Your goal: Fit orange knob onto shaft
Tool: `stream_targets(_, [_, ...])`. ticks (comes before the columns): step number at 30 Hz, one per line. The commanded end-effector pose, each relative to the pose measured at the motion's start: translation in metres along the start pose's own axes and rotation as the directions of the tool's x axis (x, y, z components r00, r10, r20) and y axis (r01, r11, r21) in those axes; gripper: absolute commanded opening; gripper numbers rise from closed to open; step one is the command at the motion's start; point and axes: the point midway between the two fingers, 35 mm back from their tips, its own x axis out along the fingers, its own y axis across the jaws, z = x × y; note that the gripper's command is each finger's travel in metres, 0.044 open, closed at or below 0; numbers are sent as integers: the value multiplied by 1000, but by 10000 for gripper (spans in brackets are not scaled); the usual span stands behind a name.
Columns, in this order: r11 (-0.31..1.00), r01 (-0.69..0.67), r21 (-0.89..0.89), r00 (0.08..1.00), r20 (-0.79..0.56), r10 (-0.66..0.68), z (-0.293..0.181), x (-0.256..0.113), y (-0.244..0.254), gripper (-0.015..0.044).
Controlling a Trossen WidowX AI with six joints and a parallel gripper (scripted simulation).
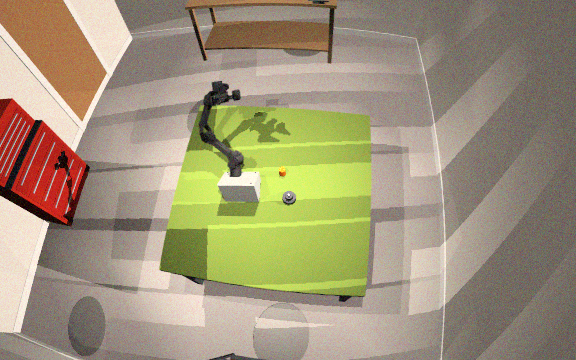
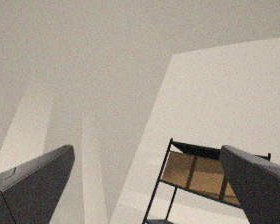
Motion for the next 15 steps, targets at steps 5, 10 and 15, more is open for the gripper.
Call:
stream_targets(5, [962,-242,-130,943,-263,202,-49,70,70,440])
stream_targets(10, [893,-428,-139,816,-484,316,-104,111,123,440])
stream_targets(15, [811,-580,-73,621,-684,382,-172,135,168,440])
